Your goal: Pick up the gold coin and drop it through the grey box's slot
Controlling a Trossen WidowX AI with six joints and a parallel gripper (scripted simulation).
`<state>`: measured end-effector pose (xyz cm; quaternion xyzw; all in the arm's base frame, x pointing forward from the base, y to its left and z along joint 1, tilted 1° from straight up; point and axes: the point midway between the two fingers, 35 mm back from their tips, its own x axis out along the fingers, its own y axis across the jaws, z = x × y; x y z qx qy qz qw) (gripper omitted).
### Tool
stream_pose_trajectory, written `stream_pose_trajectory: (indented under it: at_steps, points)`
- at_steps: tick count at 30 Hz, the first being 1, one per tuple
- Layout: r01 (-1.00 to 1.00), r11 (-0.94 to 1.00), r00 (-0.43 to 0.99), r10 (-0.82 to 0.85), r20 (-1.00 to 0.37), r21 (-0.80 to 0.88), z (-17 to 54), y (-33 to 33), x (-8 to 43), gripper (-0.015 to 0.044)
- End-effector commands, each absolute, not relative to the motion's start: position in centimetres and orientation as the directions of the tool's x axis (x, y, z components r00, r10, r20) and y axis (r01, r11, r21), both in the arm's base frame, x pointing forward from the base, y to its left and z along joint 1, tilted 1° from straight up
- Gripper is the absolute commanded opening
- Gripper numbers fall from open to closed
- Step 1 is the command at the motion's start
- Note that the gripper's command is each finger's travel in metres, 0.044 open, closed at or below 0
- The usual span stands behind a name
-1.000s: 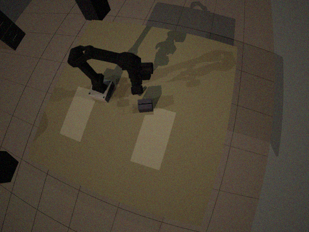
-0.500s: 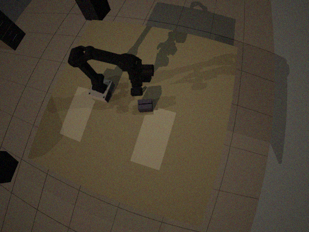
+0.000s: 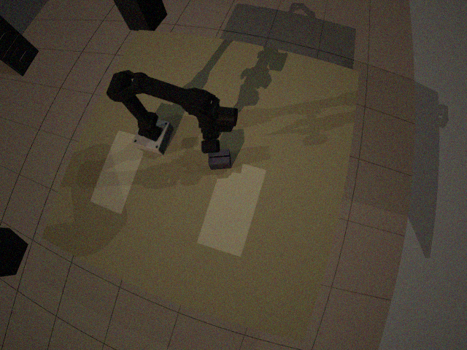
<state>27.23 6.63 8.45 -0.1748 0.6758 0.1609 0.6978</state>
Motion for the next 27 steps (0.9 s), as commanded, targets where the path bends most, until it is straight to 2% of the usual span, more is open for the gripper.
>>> stream_pose_trajectory:
  at_steps: [1,27]
  points:
    - [-0.462,0.886,0.028,-0.011,-1.0,-0.023,8.3,5.9,28.0,0.0]
    - [-0.462,0.886,0.03,-0.017,-0.999,-0.029,8.4,0.8,31.8,0.0]
